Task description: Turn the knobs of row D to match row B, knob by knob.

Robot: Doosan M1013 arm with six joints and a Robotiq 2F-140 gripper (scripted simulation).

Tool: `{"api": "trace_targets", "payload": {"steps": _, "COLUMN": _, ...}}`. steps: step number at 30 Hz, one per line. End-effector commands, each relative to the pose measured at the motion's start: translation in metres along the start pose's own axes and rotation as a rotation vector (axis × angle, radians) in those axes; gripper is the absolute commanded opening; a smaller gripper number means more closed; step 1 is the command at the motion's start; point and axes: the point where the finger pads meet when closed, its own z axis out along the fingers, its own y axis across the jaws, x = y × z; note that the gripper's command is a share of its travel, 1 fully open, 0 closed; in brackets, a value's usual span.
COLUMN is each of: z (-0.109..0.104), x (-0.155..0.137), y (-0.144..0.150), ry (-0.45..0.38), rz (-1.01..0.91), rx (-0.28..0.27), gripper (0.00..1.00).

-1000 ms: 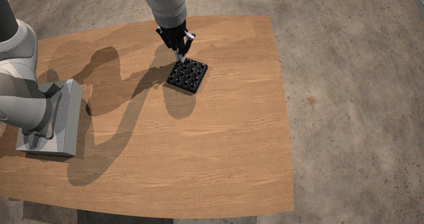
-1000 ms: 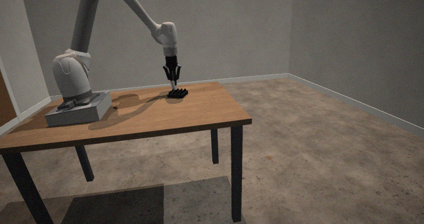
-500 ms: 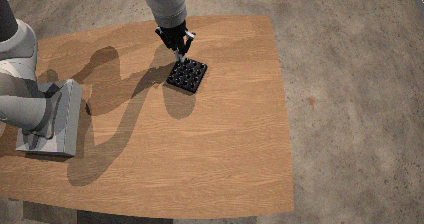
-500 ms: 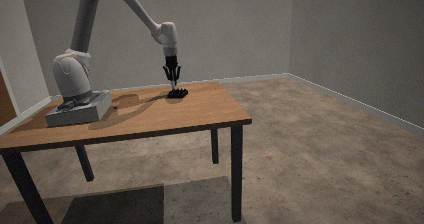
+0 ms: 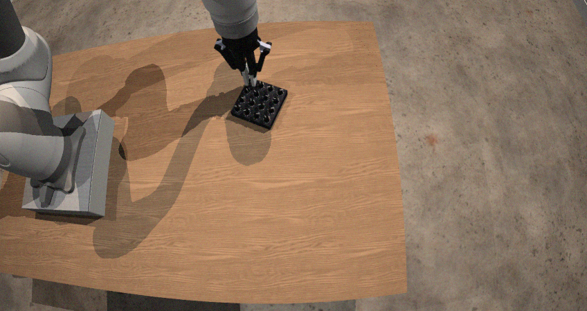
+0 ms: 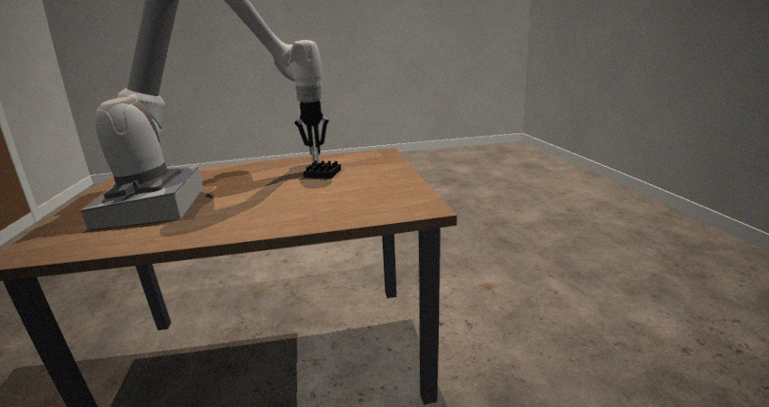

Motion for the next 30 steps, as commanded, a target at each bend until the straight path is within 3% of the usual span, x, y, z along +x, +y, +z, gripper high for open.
{"api": "trace_targets", "payload": {"steps": 1, "z": -0.0001, "x": 0.0, "y": 0.0, "ry": 0.001, "rz": -0.053, "rx": 0.001, "gripper": 0.05}}
{"api": "trace_targets", "payload": {"steps": 30, "z": -0.0001, "x": 0.0, "y": 0.0, "ry": 0.002, "rz": -0.686, "rx": 0.0, "gripper": 0.05}}
